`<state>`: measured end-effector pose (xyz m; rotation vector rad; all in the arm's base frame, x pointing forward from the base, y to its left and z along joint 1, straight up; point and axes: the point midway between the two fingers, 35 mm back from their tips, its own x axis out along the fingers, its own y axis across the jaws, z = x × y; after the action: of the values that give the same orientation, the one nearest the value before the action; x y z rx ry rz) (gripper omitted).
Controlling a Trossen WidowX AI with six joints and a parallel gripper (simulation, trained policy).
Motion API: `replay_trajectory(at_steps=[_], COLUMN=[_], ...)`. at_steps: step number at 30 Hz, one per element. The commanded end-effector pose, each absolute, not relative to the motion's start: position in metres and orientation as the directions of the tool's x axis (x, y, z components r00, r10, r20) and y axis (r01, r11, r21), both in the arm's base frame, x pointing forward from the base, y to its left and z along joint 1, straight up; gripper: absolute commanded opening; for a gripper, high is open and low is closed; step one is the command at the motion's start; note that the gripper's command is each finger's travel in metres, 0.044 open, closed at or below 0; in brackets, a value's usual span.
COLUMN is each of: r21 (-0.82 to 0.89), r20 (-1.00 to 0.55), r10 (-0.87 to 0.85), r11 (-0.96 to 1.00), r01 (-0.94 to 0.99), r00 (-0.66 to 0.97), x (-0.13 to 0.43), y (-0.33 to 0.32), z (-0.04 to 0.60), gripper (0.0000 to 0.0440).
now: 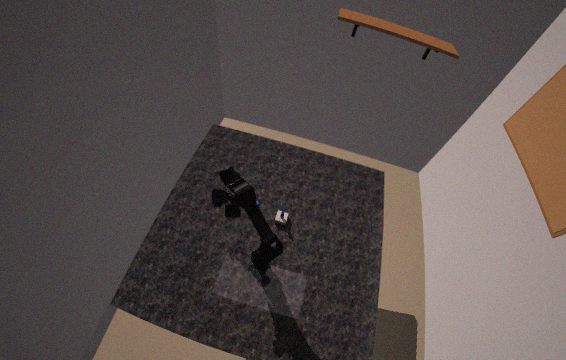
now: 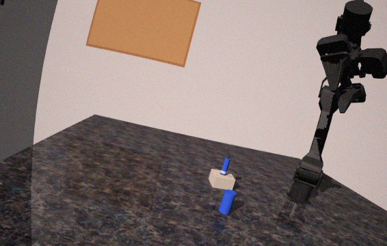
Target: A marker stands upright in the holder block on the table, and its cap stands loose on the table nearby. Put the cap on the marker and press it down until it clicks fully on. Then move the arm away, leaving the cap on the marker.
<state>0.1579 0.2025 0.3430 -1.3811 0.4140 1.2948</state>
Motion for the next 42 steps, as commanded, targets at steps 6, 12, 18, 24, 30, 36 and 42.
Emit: replay_trajectory(at_steps=[6, 12, 18, 24, 30, 36, 42], r21=[-0.398, -0.355, -0.313, -0.272, -0.233, -0.196, -0.16], r20=[-0.885, -0.906, -0.924, -0.939, -0.952, -0.963, -0.971], r10=[0.361, 0.328, 0.296, 0.267, 0.24, 0.216, 0.193], r11=[-0.265, -0.243, -0.219, -0.191, -0.162, -0.131, -0.1], r01=[-0.878, -0.903, -0.924, -0.943, -0.959, -0.972, -0.982], r00=[0.293, 0.268, 0.243, 0.217, 0.191, 0.165, 0.139], x=[0.175, 0.186, 0.197, 0.208, 0.219, 0.23, 0.241], y=[0.209, 0.213, 0.215, 0.216, 0.215, 0.214, 0.212], z=[0.325, 0.314, 0.302, 0.291, 0.281, 0.27, 0.26], gripper=[0.0327, 0.0328, 0.0328, 0.0329, 0.0329, 0.0329, 0.0329])
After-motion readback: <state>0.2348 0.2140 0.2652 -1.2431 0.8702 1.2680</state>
